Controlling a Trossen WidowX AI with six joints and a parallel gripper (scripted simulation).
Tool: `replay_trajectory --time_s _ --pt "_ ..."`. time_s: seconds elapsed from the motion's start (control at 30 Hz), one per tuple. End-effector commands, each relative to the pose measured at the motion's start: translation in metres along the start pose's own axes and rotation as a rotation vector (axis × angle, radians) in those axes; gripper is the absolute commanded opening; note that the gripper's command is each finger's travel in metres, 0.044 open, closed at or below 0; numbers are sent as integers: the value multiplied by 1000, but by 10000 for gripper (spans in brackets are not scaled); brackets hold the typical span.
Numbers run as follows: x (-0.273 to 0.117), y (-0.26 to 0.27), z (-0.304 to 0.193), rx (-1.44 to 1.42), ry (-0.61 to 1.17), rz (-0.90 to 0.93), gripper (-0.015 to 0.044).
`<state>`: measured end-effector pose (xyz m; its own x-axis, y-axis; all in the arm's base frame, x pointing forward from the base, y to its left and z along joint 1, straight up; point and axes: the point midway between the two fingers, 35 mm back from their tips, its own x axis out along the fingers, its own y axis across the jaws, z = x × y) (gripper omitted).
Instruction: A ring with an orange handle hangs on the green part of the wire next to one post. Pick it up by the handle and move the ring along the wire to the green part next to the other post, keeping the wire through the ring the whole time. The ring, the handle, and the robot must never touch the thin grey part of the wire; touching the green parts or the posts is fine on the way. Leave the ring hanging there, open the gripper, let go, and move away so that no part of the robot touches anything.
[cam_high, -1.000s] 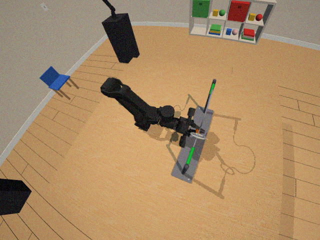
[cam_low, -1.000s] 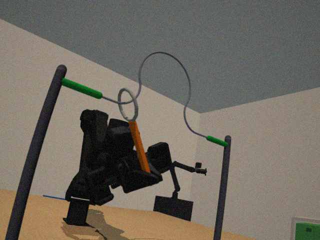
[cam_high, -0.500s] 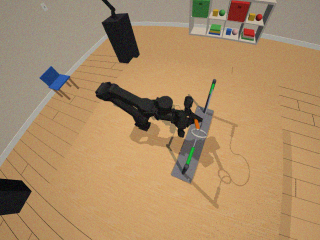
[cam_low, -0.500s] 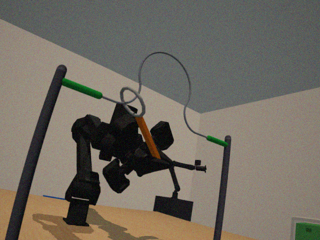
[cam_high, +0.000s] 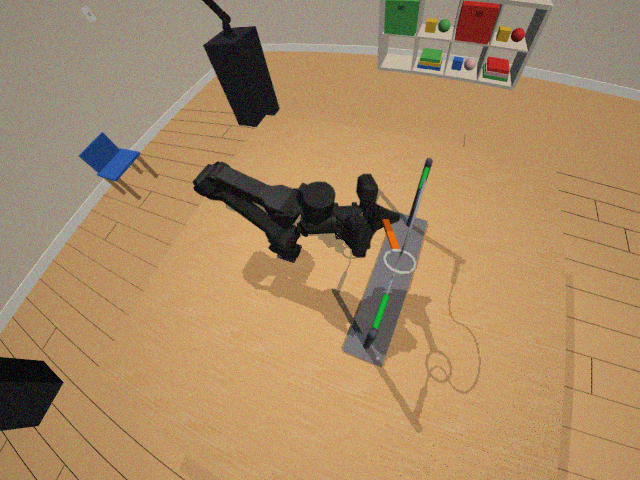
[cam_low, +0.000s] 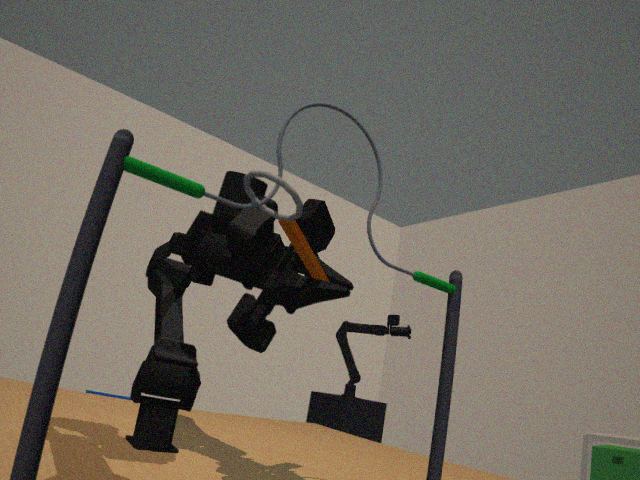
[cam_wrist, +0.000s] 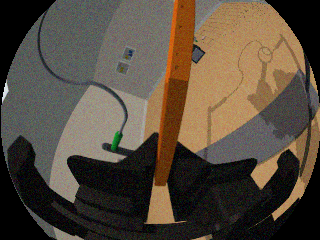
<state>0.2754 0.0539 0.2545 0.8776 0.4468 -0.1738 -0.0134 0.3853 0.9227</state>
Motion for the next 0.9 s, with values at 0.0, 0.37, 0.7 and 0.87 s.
replay_trajectory --time_s 0.0,0.37,0.7,0.87 --pt "-8 16 0 63 47 45 -150" --pt "-11 41 3 203 53 128 -150" --pt "-15 63 10 327 51 202 -150" --pt "-17 74 14 385 50 236 -150"
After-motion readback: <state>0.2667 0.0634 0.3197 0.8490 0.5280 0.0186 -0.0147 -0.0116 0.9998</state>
